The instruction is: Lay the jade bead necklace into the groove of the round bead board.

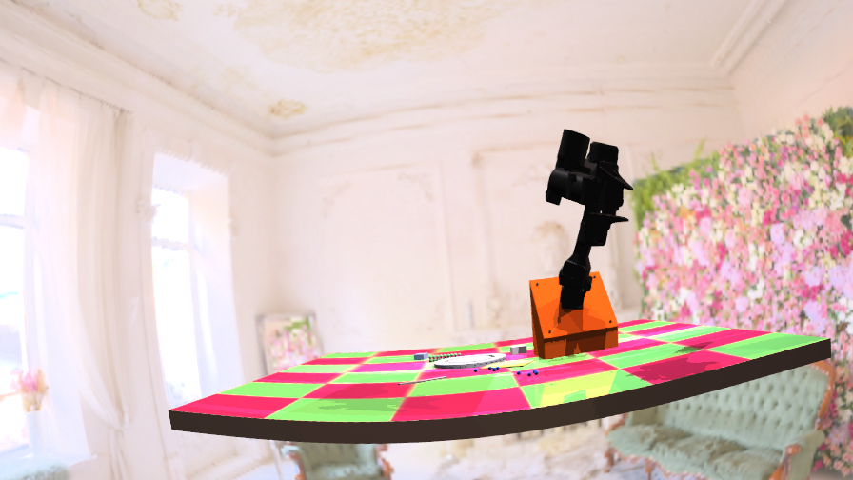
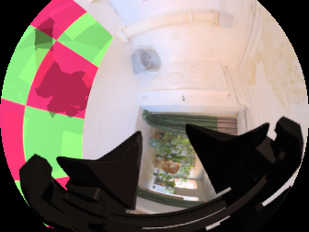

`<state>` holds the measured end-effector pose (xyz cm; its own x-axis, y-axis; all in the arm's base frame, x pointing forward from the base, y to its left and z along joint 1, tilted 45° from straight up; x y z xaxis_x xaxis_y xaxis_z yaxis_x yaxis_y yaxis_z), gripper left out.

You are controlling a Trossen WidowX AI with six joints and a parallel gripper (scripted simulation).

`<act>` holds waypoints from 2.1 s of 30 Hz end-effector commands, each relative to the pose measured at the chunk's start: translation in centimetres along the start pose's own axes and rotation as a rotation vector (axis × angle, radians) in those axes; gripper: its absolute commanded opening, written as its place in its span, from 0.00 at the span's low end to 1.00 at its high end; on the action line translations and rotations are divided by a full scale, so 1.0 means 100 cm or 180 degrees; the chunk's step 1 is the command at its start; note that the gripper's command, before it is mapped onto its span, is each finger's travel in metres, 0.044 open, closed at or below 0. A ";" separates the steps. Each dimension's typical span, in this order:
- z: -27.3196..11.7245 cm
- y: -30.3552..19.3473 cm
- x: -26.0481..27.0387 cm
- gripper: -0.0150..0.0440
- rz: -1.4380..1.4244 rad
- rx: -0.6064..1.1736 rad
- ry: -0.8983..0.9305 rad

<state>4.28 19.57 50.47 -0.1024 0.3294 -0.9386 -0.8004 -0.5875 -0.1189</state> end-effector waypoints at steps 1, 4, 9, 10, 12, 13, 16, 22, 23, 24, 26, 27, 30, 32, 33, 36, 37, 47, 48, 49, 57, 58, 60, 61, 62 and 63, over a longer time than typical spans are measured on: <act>-0.003 -0.024 0.013 0.68 0.0240 0.0244 0.0114; -0.006 -0.038 0.020 0.68 0.0371 0.0387 0.0180; -0.014 -0.060 0.032 0.68 0.0583 0.0643 0.0263; -0.016 -0.064 0.033 0.68 0.0622 0.0699 0.0273; -0.021 -0.073 0.037 0.68 0.0698 0.0810 0.0291; -0.023 -0.076 0.039 0.68 0.0735 0.0858 0.0301; -0.029 -0.089 0.045 0.68 0.0862 0.1015 0.0331; -0.044 -0.114 0.060 0.68 0.1168 0.1312 0.0400; -0.046 -0.118 0.063 0.68 0.1221 0.1361 0.0410; -0.049 -0.122 0.065 0.68 0.1275 0.1411 0.0419; -0.055 -0.130 0.070 0.68 0.1382 0.1511 0.0437; -0.058 -0.134 0.073 0.68 0.1436 0.1561 0.0445; -0.068 -0.145 0.080 0.68 0.1577 0.1705 0.0473; -0.074 -0.152 0.085 0.68 0.1672 0.1801 0.0490; -0.078 -0.155 0.087 0.68 0.1719 0.1849 0.0497; -0.089 -0.164 0.095 0.68 0.1862 0.1992 0.0516; -0.093 -0.167 0.097 0.68 0.1910 0.2040 0.0521; -0.134 -0.194 0.121 0.68 0.2395 0.2515 0.0544; -0.138 -0.197 0.124 0.68 0.2437 0.2568 0.0540; -0.143 -0.199 0.126 0.68 0.2481 0.2624 0.0535; -0.183 -0.218 0.148 0.68 0.2837 0.3065 0.0480; -0.189 -0.220 0.151 0.68 0.2887 0.3114 0.0471; -0.199 -0.224 0.157 0.68 0.2988 0.3211 0.0451; -0.205 -0.226 0.160 0.68 0.3038 0.3260 0.0441; -0.211 -0.228 0.163 0.68 0.3089 0.3309 0.0429; -0.216 -0.229 0.166 0.68 0.3140 0.3357 0.0417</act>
<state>32.08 23.19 32.12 -0.8165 -0.0074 -0.5773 -0.5609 0.2475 0.7900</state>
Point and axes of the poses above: the point midway between the two fingers, 35 mm back from their tips, its own z axis out along the fingers, its own x axis across the jaws, y = z × x, the point moved 10 cm from there along -z, back along the fingers, and after that the axes turned 15 degrees about z, right-handed, at the moved point
